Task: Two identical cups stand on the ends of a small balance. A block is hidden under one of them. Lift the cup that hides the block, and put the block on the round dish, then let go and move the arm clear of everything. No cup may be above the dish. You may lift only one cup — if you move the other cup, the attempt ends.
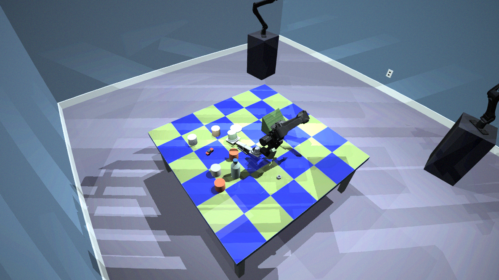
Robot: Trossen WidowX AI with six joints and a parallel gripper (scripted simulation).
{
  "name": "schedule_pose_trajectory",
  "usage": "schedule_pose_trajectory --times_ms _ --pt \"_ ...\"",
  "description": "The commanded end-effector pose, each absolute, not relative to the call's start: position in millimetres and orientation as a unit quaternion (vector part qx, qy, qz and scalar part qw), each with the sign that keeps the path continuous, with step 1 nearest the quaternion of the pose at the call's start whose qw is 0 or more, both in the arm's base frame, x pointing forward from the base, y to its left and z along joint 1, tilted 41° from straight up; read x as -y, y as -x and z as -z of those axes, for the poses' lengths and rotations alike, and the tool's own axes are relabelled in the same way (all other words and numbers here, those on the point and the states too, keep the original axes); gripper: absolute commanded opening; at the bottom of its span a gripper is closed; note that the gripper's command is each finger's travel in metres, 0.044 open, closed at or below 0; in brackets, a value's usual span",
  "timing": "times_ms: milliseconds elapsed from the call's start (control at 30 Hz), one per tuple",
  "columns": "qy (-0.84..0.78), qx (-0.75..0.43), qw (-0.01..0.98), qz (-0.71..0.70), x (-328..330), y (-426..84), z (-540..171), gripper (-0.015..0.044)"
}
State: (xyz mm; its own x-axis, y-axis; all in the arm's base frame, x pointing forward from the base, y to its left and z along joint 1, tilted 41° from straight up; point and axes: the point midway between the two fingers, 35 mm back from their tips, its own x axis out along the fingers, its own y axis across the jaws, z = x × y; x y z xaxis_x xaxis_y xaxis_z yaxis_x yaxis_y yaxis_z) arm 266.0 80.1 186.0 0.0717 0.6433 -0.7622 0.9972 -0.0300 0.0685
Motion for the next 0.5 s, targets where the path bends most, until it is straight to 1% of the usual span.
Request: schedule_pose_trajectory --times_ms 0,233,467 --pt "-0.660 -0.627 0.315 0.270 -107 -253 -189 0.0000" --pt "-0.658 -0.630 0.315 0.266 -117 -248 -188 0.0000" --pt "-0.658 -0.630 0.315 0.266 -134 -250 -169 0.0000"
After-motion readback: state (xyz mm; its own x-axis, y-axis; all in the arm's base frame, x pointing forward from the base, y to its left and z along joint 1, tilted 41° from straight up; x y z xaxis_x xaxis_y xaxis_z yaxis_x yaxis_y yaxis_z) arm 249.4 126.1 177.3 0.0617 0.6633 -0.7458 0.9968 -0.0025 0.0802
